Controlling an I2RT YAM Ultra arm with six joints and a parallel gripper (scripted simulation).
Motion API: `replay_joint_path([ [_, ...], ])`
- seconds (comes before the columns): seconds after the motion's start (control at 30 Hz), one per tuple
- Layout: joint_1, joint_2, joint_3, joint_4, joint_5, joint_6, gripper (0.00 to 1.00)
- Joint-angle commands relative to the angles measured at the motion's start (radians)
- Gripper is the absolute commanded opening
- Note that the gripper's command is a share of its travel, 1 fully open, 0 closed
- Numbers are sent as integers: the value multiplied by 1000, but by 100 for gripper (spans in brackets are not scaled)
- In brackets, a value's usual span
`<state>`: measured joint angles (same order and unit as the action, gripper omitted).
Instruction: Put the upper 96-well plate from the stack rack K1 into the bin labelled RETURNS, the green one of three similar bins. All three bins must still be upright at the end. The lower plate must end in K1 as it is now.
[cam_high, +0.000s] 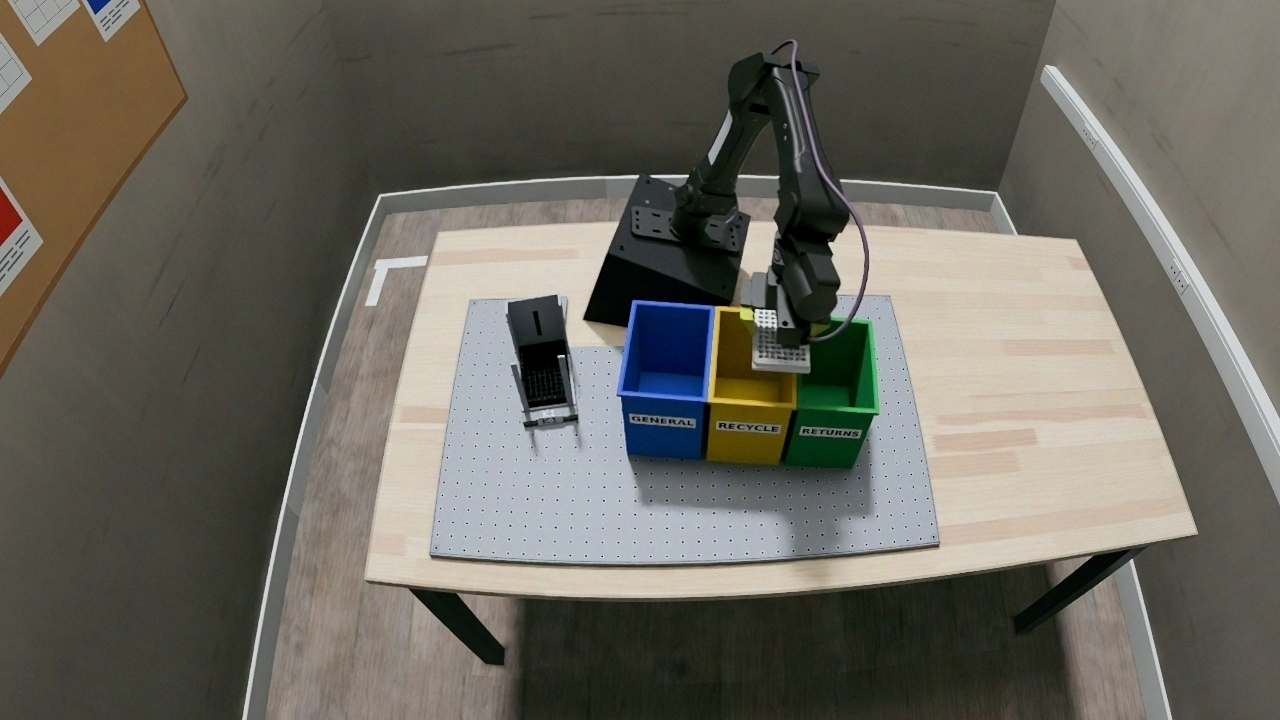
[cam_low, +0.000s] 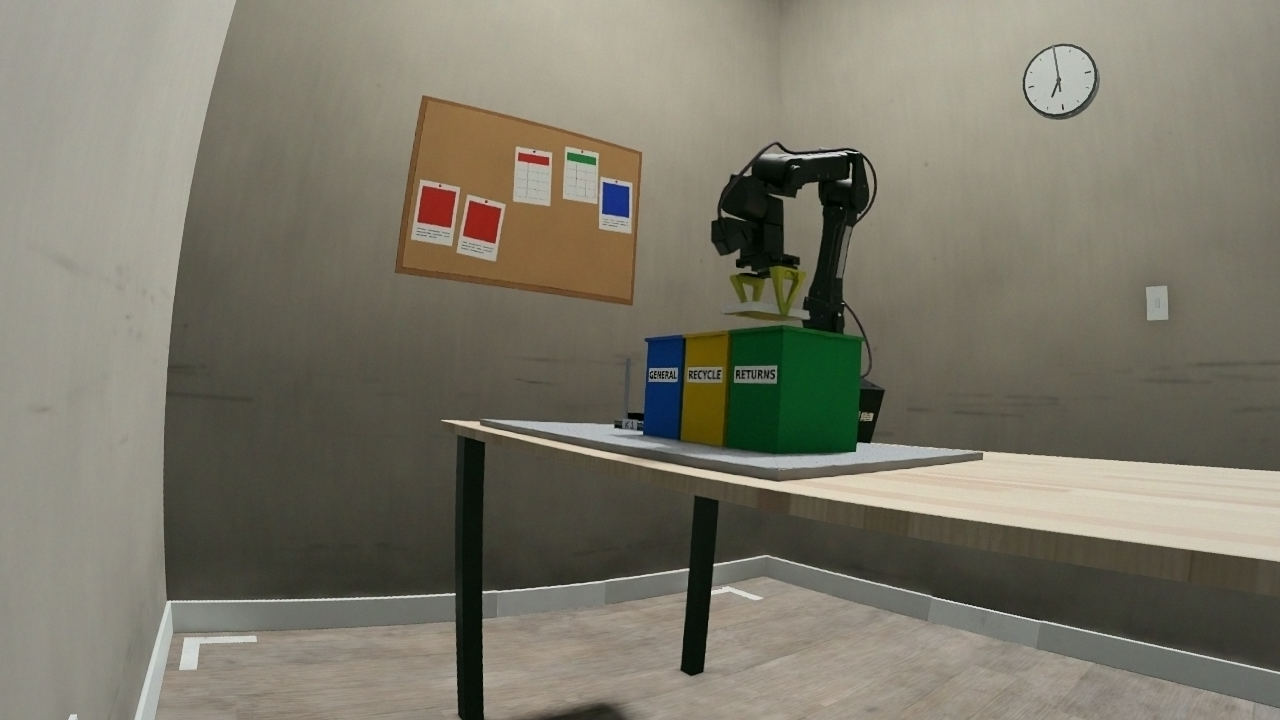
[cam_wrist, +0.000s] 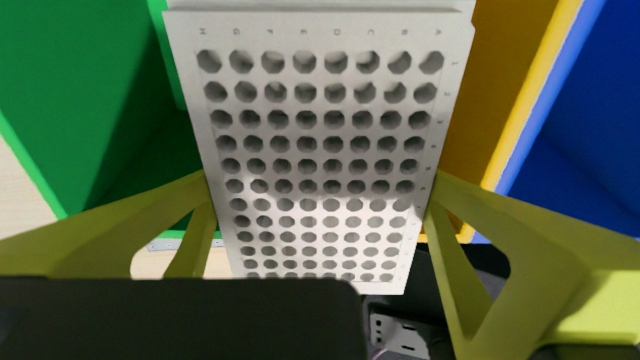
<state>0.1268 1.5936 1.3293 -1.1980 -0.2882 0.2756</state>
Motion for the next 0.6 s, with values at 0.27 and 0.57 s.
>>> replay_joint_path([
  [0.27,111,50,126,-26,24,137,0],
  [0.57,175,88,195,-40,35,202,0],
])
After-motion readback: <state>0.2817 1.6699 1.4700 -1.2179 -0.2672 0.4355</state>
